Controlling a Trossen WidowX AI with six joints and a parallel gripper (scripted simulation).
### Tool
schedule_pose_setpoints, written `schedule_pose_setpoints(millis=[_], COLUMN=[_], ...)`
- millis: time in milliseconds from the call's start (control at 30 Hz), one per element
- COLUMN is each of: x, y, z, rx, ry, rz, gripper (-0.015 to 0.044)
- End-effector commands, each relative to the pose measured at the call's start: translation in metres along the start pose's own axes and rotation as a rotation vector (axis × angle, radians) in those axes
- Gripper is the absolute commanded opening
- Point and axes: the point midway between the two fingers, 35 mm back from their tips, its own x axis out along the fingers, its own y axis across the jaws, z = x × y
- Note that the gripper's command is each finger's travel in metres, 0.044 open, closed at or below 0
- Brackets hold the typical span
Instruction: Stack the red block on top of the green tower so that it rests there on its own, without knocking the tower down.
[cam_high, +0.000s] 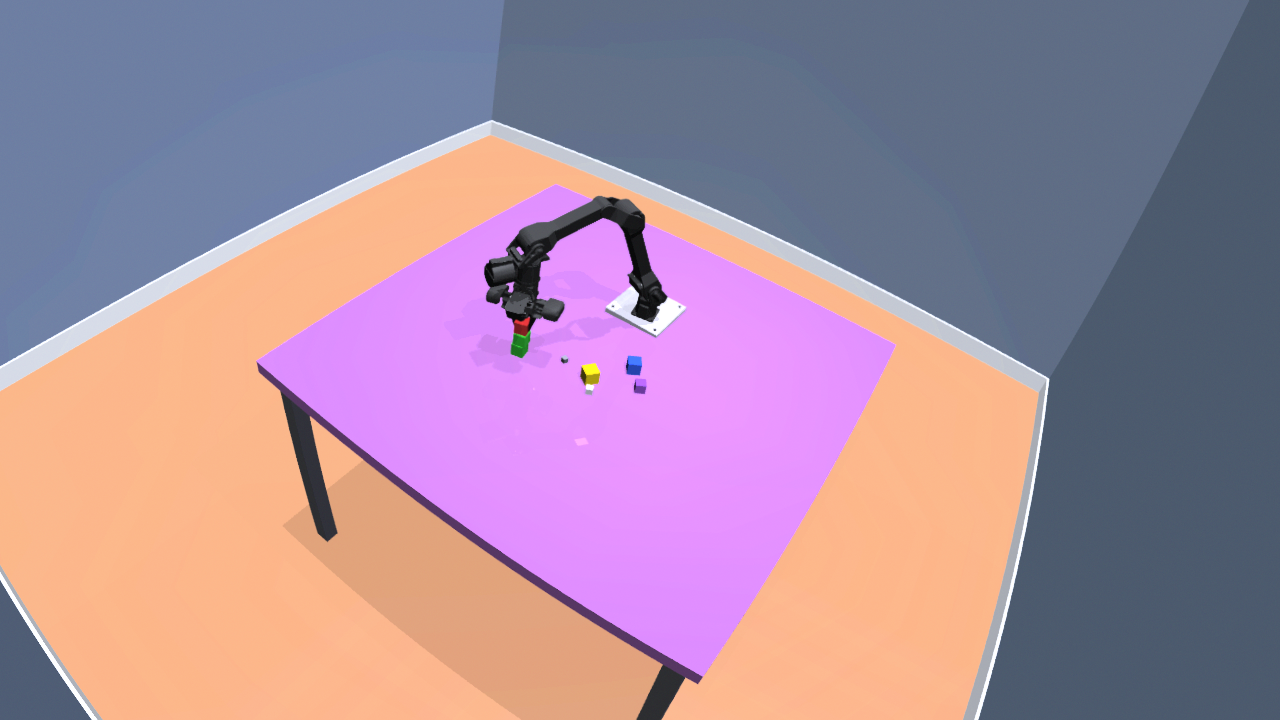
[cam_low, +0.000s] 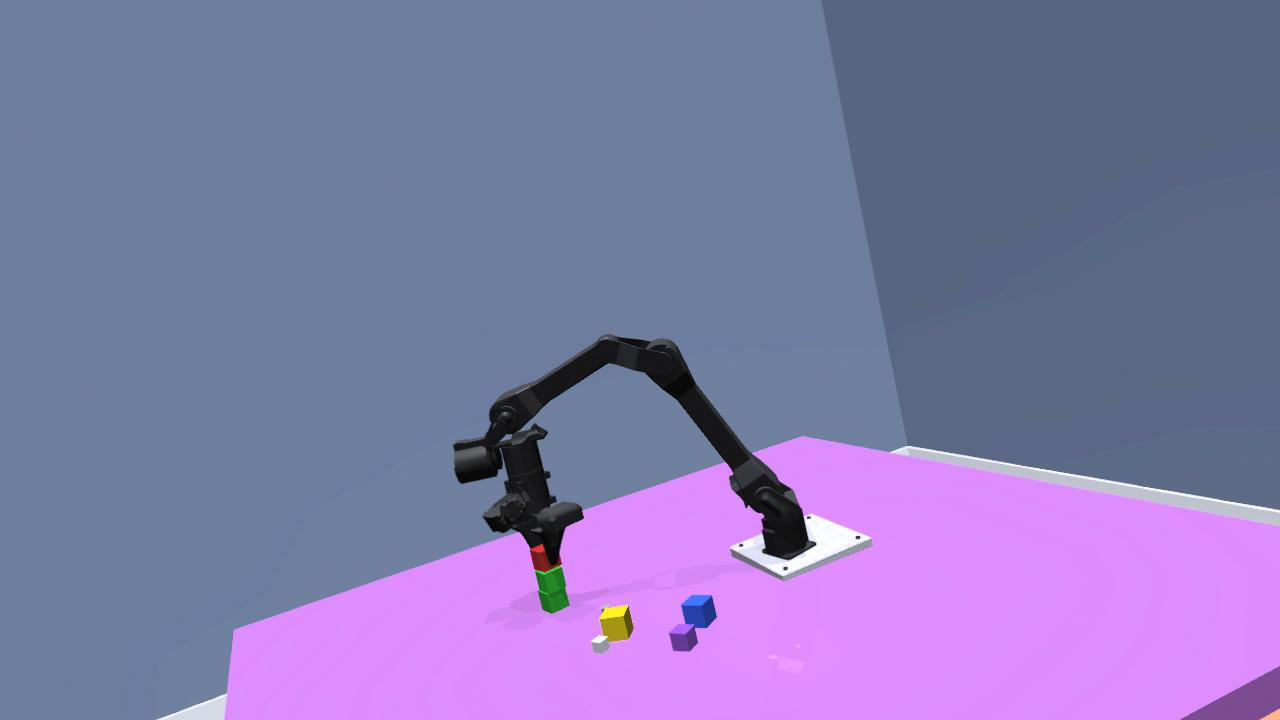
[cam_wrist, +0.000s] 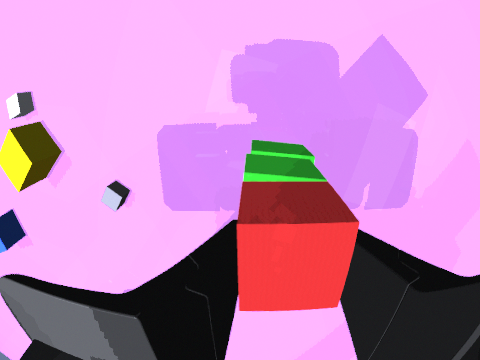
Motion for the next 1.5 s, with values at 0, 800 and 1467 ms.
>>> schedule_pose_setpoints(millis=[0, 800, 1467], x=[0.0021, 0.0023, 0.0016], y=[0.0008, 0.0008, 0.0003], z=[0.0001, 0.0002, -0.0003], rx=[0.0, 0.0, 0.0], ry=[-0.001, -0.001, 0.001], rz=[0.005, 0.005, 0.001], gripper=[0.0, 0.0, 0.044])
